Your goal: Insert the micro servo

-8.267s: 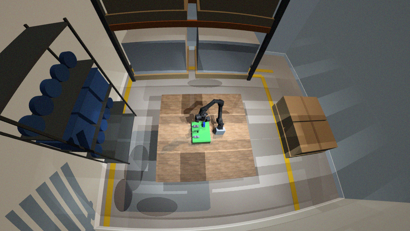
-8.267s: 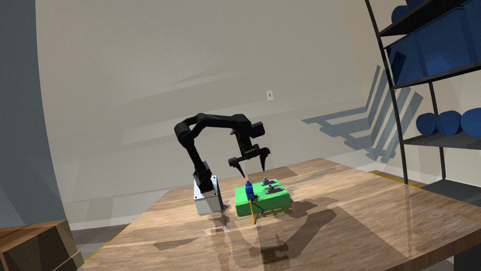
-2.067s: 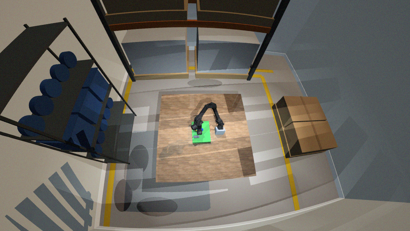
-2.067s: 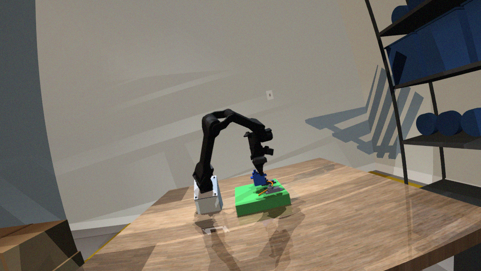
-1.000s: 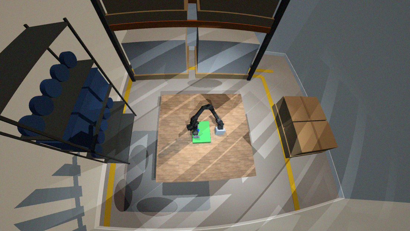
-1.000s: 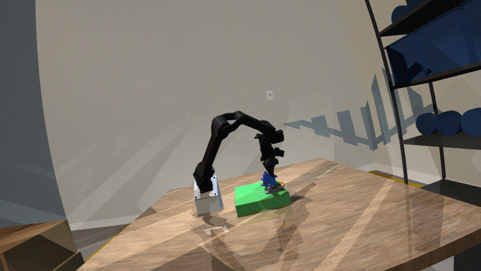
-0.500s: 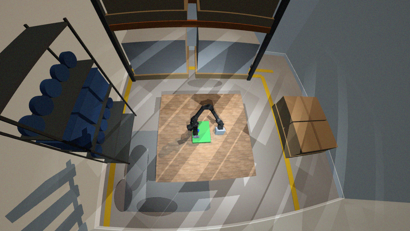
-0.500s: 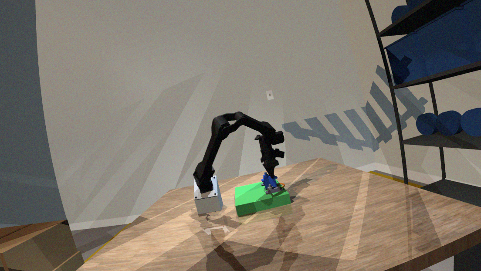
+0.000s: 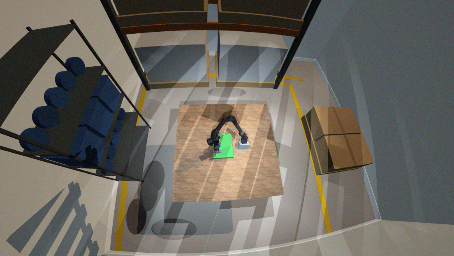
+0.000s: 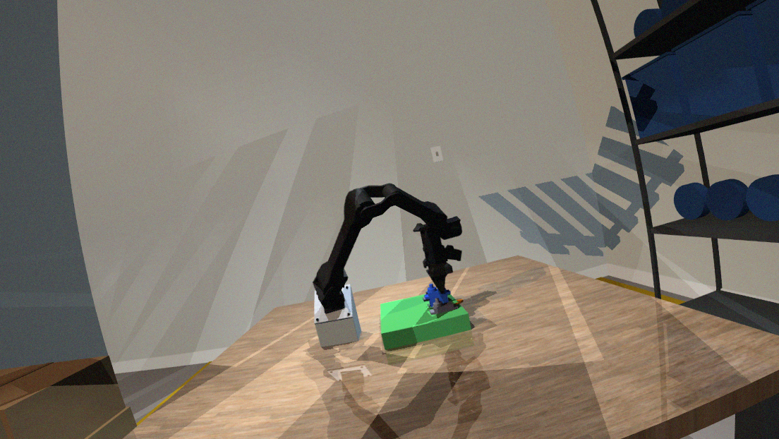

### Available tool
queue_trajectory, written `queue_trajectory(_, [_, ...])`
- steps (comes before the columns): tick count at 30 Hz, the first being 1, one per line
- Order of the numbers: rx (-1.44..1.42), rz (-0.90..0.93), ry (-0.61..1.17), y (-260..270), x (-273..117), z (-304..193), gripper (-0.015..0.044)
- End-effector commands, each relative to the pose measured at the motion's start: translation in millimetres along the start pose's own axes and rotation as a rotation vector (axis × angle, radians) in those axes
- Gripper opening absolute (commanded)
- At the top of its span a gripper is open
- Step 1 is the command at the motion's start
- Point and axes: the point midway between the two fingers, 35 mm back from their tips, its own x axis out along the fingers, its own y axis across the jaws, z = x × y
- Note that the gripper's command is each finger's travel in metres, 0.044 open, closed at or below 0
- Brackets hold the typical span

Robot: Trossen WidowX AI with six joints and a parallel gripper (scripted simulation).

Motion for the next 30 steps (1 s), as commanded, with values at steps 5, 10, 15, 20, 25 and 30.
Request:
queue_trajectory(5, [-0.008,-0.005,-0.002,0,7,0,0.0])
queue_trajectory(10, [-0.008,-0.005,-0.002,0,13,0,0.0])
queue_trajectory(15, [-0.008,-0.005,-0.002,0,18,0,0.0])
queue_trajectory(20, [-0.008,-0.005,-0.002,0,23,0,0.0])
queue_trajectory(25, [-0.008,-0.005,-0.002,0,29,0,0.0])
queue_trajectory(30, [-0.008,-0.005,-0.002,0,28,-1,0.0131])
